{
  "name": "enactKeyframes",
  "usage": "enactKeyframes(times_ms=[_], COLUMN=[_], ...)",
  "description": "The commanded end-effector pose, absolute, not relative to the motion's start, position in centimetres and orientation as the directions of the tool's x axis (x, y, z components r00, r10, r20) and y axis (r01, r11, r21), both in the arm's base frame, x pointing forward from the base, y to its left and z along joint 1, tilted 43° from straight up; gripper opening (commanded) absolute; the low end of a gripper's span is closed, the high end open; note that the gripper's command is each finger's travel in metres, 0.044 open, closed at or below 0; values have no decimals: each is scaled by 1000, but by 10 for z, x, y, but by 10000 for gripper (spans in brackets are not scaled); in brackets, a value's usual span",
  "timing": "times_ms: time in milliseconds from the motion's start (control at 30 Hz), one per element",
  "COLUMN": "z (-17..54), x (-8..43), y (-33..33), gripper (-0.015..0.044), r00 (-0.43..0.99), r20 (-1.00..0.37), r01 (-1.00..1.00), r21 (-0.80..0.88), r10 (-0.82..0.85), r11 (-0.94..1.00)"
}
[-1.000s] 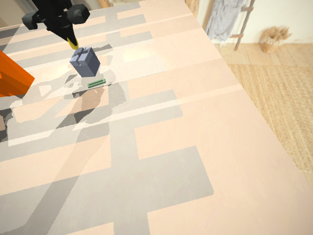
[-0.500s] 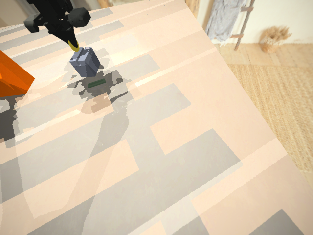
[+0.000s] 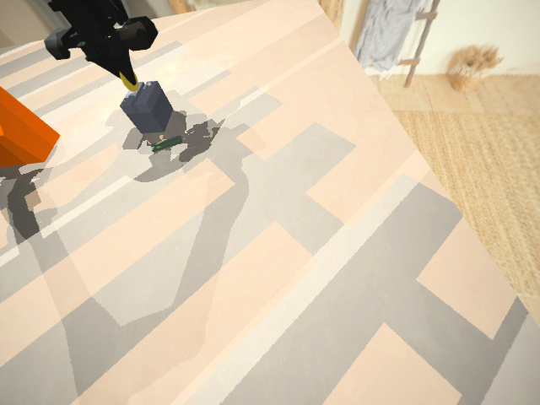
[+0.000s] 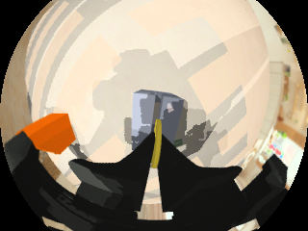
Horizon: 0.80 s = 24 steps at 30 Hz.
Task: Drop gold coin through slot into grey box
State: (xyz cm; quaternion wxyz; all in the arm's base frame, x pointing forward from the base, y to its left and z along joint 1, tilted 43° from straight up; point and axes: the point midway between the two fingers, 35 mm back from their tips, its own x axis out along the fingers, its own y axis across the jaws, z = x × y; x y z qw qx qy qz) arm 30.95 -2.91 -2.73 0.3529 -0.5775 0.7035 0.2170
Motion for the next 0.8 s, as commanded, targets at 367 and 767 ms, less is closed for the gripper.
enactKeyframes(times_ms=[367,767], z=[-32,-30], x=[307,309], y=[-33,-32], gripper=[0,161], r00=[-88,-84], r20=[-743,-747], r01=[-967,-966], r21=[-96,-103], r10=[-664,-660], r11=[235,239])
